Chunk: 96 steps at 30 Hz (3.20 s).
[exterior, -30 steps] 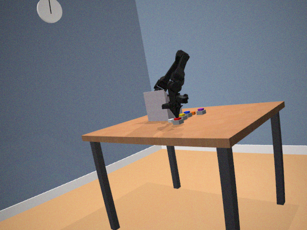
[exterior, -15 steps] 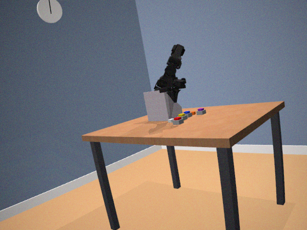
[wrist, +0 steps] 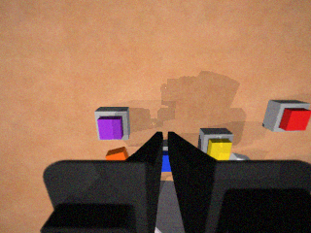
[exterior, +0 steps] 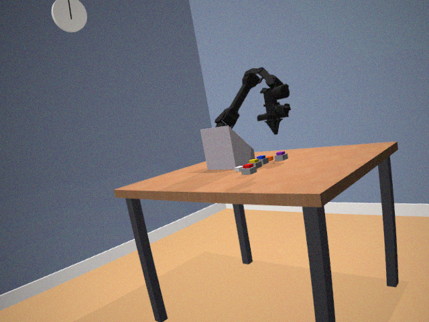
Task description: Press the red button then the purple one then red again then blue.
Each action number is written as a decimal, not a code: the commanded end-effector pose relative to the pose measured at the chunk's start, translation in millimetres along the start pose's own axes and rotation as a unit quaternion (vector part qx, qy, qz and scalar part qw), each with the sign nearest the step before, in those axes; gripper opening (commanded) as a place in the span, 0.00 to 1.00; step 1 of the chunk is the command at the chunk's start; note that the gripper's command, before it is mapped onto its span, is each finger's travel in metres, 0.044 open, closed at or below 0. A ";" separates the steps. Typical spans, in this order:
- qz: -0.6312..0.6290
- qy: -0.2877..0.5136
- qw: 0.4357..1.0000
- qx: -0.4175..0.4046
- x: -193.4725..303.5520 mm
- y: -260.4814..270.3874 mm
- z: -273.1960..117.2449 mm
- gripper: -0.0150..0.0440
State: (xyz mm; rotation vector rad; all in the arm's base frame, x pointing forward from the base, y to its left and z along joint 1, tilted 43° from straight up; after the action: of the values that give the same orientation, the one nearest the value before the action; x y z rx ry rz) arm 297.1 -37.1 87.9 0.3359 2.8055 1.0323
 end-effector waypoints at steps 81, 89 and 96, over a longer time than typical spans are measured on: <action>0.006 0.006 1.000 -0.007 12.2 19.0 2.6 0.29; 0.008 0.008 1.000 0.003 -12.5 -110.3 2.8 0.29; 0.004 0.009 1.000 -0.014 10.1 -216.1 13.1 0.29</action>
State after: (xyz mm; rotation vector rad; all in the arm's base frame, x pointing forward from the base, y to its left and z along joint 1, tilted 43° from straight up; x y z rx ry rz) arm 269.7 -170.0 -39.0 0.3475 2.8095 1.0599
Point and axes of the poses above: the point midway between the two fingers, 35 mm back from their tips, its own z axis out along the fingers, its own y axis across the jaws, x = y × z, the point moved 3 cm from there along -z, back along the fingers, and after that the axes turned 4 degrees about z, right-handed, at the moved point
